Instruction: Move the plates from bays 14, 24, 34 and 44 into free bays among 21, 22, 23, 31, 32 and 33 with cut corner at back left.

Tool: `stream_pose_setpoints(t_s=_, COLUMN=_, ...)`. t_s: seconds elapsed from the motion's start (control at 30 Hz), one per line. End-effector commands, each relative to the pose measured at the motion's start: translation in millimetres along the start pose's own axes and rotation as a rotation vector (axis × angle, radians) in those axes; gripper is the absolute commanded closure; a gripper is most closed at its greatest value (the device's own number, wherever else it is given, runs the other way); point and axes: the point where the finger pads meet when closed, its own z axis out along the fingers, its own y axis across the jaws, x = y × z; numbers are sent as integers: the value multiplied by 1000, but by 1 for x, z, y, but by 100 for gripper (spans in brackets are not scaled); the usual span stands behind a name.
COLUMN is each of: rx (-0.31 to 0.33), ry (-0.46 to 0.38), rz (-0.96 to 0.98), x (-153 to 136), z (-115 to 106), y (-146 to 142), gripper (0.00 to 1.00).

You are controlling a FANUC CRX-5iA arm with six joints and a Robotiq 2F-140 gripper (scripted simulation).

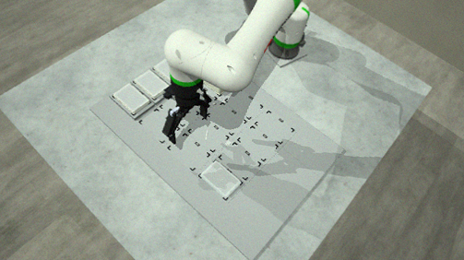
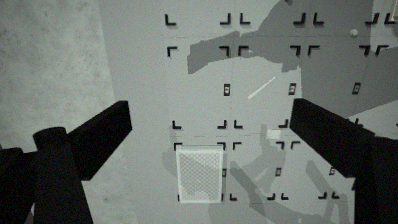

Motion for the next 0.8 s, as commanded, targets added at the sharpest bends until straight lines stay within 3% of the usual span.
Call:
stream_pose_setpoints(t_s=0.0, rx=2, ry=0, rz=0, x=-13, z=-1, y=-1, gripper=0)
stream_pose_setpoints(t_s=0.77, rx=2, ry=0, rz=0, x=-89, z=1, y=-1, gripper=0)
